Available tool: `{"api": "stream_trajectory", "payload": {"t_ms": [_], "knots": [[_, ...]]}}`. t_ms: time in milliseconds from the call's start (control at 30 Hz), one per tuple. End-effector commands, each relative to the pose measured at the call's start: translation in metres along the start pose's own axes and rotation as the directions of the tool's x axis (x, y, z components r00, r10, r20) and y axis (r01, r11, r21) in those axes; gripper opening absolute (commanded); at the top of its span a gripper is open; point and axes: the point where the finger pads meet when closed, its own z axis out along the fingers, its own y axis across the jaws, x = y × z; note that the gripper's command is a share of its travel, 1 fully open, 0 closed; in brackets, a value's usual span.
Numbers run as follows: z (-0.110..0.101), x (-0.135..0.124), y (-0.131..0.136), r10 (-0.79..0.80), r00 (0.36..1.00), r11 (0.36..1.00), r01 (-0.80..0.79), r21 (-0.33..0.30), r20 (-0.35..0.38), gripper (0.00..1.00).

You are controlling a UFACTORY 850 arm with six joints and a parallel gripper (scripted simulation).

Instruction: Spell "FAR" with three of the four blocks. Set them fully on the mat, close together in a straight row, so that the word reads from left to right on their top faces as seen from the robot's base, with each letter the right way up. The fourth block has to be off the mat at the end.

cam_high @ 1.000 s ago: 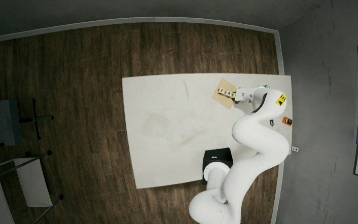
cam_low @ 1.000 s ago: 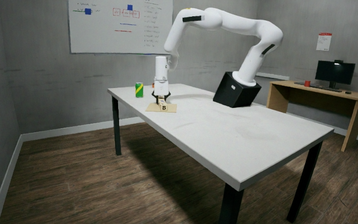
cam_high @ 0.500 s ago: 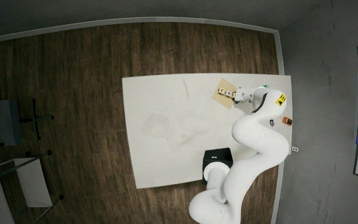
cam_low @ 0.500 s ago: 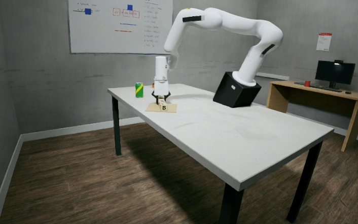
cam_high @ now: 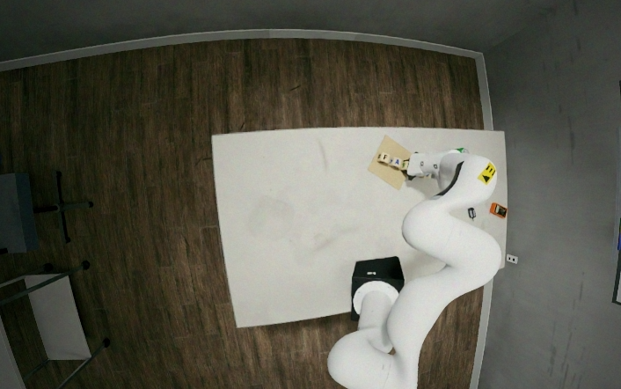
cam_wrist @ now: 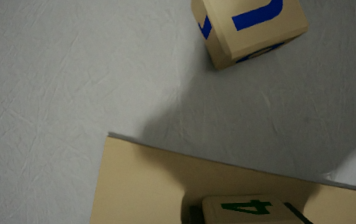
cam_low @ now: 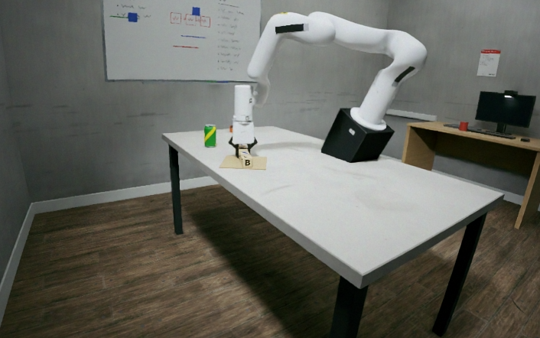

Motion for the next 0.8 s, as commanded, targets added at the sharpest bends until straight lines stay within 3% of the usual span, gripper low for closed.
{"api": "stream_trajectory", "payload": {"t_ms": [0, 767], "knots": [[-0.0005, 0.0001, -0.0012, 0.000, 1.000, 1.000, 0.000, 0.002, 0.000, 0.41], [0.0022, 0.0001, -0.0012, 0.000, 1.000, 1.000, 0.000, 0.002, 0.000, 0.41]]}}
